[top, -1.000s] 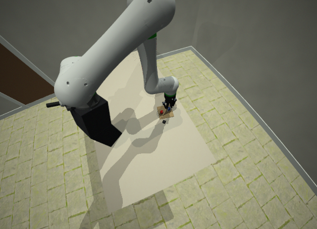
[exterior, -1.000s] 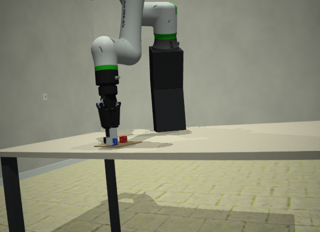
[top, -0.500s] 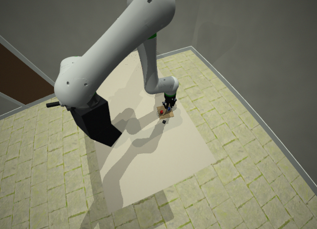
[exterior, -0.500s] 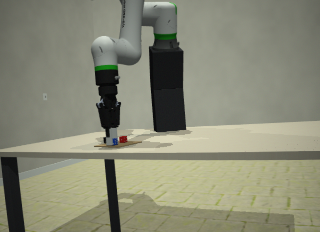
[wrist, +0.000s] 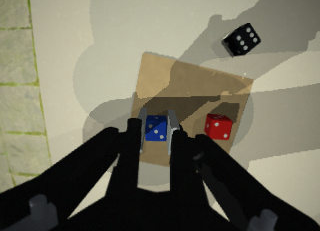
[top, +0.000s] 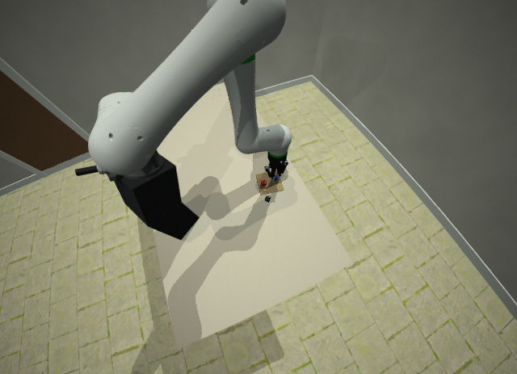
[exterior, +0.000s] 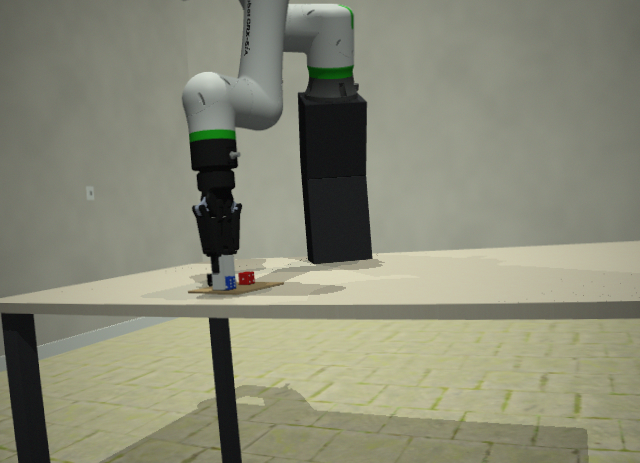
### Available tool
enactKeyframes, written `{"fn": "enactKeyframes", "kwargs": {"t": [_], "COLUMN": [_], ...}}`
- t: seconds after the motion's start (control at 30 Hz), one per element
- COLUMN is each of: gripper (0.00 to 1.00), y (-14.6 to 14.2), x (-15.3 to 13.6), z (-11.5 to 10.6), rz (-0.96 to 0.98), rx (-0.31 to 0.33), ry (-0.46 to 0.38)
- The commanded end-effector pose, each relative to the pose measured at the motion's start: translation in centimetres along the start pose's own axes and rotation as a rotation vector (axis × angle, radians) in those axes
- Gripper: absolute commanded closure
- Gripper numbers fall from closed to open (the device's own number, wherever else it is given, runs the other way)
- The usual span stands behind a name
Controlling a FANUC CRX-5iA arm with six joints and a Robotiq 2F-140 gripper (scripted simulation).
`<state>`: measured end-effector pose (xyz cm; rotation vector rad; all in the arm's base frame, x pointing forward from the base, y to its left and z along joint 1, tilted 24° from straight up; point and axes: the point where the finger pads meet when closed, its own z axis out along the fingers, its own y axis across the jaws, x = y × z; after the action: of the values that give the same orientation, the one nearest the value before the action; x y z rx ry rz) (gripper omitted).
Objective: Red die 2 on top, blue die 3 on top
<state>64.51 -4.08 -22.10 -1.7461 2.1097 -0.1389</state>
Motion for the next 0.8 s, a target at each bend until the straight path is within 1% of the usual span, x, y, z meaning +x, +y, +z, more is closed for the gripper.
{"fn": "enactKeyframes", "kwargs": {"t": [0.0, 0.07, 0.1, 0.23, 0.27, 0.33, 0.37, 0.43, 0.47, 0.53, 0.57, 0.77], "gripper": [0.87, 0.87, 0.85, 0.85, 0.83, 0.83, 0.80, 0.80, 0.78, 0.78, 0.75, 0.75], "y": [-0.01, -0.01, -0.01, -0.01, -0.01, -0.01, -0.01, -0.01, -0.01, -0.01, -0.01, -0.01], "x": [0.01, 0.01, 0.01, 0.01, 0.01, 0.01, 0.01, 0.01, 0.01, 0.01, 0.01, 0.01], "z": [-0.01, -0.01, -0.01, -0.01, -0.01, -0.01, -0.01, -0.01, -0.01, -0.01, -0.01, -0.01], "rz": [0.000, 0.000, 0.000, 0.000, 0.000, 0.000, 0.000, 0.000, 0.000, 0.000, 0.000, 0.000], "rx": [0.000, 0.000, 0.000, 0.000, 0.000, 0.000, 0.000, 0.000, 0.000, 0.000, 0.000, 0.000], "ry": [0.000, 0.000, 0.000, 0.000, 0.000, 0.000, 0.000, 0.000, 0.000, 0.000, 0.000, 0.000]}}
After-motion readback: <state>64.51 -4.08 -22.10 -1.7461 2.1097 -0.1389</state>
